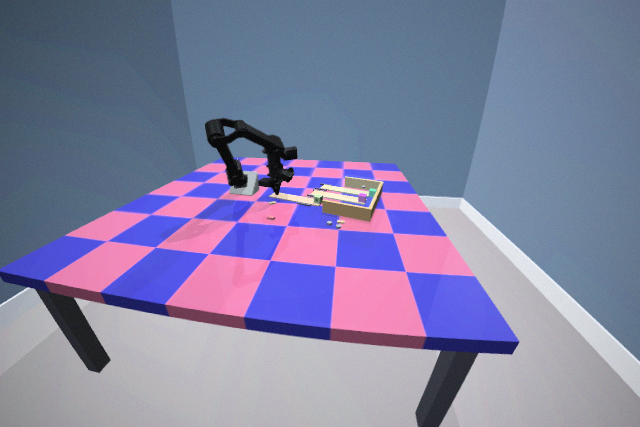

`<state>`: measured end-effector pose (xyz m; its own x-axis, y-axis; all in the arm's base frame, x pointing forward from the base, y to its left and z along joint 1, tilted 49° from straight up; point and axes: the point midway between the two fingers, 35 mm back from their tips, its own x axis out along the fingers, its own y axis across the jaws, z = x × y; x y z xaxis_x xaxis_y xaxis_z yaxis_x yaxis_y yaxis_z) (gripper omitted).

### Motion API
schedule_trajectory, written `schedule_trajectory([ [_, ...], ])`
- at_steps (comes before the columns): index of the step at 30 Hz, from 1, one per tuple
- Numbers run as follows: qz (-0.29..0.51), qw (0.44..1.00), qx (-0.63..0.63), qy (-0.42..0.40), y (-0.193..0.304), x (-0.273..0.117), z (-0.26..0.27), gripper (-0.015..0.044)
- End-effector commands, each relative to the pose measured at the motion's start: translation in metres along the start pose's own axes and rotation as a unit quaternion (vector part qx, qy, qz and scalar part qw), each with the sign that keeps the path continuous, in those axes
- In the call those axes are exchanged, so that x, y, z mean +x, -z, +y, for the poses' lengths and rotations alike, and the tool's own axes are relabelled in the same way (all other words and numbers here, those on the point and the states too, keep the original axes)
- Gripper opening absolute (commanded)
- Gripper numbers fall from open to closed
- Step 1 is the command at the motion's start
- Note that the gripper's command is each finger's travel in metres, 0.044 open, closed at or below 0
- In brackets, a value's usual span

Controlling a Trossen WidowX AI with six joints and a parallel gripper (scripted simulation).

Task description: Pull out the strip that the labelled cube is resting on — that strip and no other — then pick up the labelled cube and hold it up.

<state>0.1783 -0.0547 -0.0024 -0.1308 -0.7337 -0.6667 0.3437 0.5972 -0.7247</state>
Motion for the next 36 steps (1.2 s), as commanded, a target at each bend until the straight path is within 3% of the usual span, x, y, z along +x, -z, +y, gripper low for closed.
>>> schedule_trajectory([
  [1,0.013,1.000,-0.004,0.004,0.008,0.004,-0.003,0.0000],
  [26,0.013,1.000,-0.004,0.004,0.008,0.004,-0.003,0.0000],
  [31,0.012,1.000,-0.004,0.002,-0.001,-0.039,0.001,0.0000],
  [36,0.013,1.000,-0.005,0.003,-0.001,-0.042,0.001,0.0000],
])
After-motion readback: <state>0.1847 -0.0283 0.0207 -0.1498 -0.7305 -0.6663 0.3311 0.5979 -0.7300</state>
